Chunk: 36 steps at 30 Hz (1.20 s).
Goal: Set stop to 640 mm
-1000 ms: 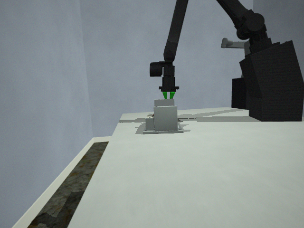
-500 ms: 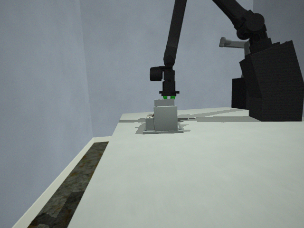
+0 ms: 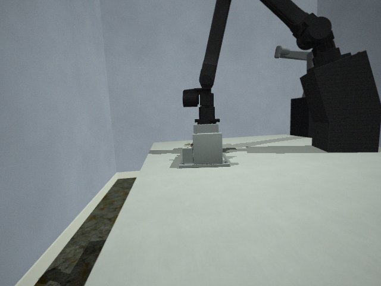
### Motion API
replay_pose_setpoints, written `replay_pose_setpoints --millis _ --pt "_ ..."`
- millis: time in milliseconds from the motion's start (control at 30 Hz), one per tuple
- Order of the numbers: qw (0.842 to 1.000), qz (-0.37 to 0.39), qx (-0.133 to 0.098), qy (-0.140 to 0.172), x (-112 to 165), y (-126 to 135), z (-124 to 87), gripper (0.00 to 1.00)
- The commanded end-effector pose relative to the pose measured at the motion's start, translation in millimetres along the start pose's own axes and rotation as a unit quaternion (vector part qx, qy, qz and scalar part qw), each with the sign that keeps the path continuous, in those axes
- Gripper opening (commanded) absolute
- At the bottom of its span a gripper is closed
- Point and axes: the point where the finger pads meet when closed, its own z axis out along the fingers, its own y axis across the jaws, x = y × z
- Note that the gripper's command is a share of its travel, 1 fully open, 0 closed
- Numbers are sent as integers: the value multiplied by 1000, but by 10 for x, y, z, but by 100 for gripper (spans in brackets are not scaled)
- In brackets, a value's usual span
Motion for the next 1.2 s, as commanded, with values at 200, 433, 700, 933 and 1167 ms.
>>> replay_pose_setpoints --millis 200,433,700,933,1167 --pt "1000 4 12 -4 -6 144 96 6" --pt "1000 4 -1 -5 -8 344 76 6" --pt "1000 3 9 -4 4 333 57 6" --pt "1000 2 0 -3 19 457 14 6" --pt "1000 2 0 -3 18 463 12 6"
